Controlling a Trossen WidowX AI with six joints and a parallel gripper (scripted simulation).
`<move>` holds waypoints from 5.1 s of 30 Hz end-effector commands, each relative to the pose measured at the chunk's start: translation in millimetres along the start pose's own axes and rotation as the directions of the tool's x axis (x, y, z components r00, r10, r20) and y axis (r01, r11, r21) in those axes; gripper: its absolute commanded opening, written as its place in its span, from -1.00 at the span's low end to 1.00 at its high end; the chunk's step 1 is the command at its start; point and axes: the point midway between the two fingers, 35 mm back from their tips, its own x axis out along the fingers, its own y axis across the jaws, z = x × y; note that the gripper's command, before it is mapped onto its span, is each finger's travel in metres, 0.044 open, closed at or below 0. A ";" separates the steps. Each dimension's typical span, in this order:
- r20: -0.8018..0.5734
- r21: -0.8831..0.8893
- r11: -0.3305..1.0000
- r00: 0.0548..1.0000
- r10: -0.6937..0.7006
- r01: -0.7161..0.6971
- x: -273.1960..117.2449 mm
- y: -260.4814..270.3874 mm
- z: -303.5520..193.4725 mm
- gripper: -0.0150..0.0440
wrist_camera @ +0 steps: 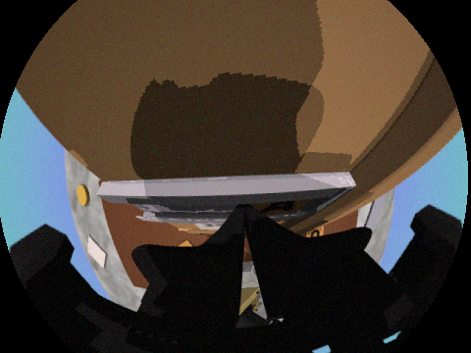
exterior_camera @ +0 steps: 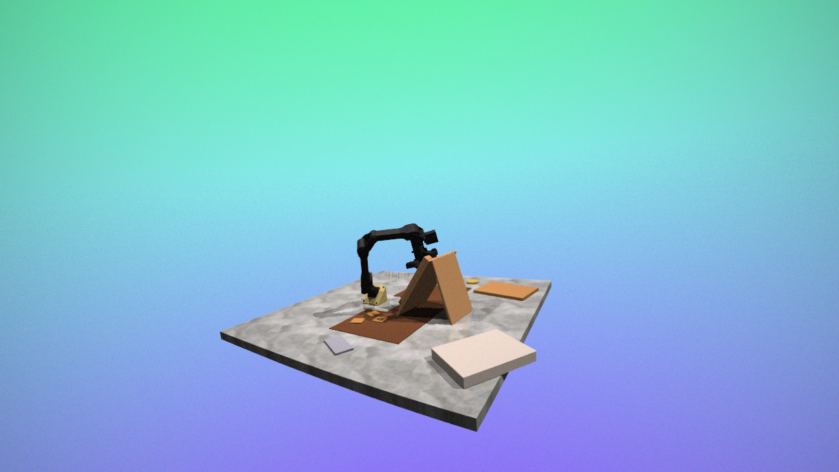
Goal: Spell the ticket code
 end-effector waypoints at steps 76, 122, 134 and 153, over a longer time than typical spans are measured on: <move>0.384 -0.909 -0.051 0.879 0.282 0.413 -164.0 -4.1 -84.2 1.00; -0.226 -0.139 0.990 0.974 -0.016 -0.016 74.7 -200.4 -155.8 0.66; -0.225 -0.139 0.990 0.974 -0.017 -0.015 103.8 -203.3 -160.4 0.66; -0.225 -0.139 0.990 0.974 -0.018 -0.013 119.9 -204.0 -164.9 0.66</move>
